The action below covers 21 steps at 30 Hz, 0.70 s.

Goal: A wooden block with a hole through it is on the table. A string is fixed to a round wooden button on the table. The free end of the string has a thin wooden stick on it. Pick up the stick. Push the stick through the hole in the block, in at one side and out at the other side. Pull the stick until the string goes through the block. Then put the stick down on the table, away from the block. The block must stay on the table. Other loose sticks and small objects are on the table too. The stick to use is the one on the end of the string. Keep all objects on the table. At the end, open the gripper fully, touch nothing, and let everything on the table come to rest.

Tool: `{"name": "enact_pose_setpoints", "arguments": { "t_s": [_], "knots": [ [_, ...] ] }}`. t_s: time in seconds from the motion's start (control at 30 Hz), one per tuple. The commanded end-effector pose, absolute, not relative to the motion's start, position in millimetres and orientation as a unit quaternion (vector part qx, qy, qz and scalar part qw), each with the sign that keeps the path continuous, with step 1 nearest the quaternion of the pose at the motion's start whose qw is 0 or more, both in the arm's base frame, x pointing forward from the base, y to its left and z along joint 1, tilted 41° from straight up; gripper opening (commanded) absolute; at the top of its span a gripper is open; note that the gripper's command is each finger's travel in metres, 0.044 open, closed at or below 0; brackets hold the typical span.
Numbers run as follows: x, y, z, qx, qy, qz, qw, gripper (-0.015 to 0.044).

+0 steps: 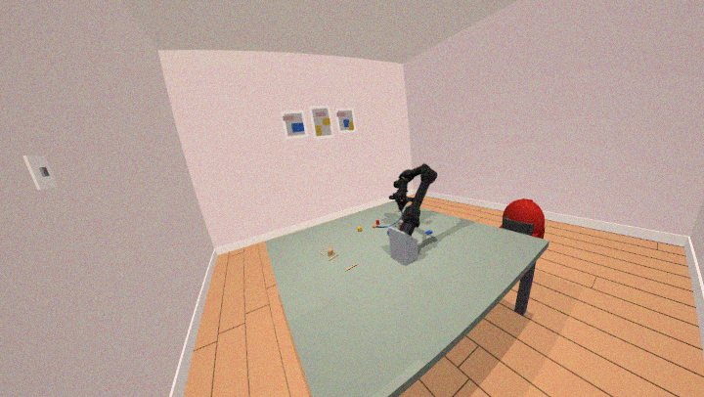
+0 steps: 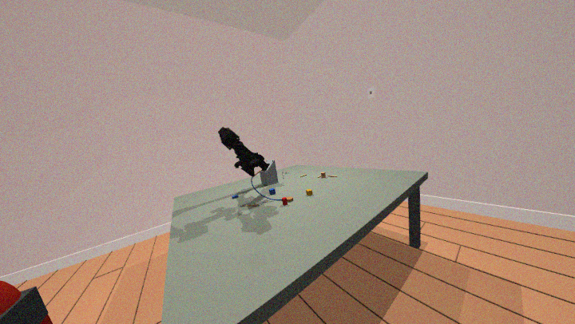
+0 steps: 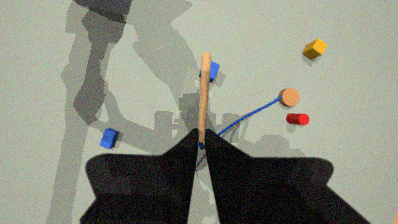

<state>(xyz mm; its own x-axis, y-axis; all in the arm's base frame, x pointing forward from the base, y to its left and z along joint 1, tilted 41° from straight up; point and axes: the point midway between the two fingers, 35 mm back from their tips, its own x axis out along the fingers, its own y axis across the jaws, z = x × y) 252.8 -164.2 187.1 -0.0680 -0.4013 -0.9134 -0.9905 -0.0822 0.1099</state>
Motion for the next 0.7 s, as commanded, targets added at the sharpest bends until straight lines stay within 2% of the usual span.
{"name": "enact_pose_setpoints", "arguments": {
  "t_s": [0.0, 0.43, 0.67],
  "knots": [
    [253, -165, 189, -0.593, 0.588, 0.426, 0.348, 0.0000],
    [261, -177, 200, -0.559, 0.618, 0.304, 0.463, 0.0000],
    [261, -178, 201, -0.556, 0.619, 0.297, 0.469, 0.0000]
  ]
}}
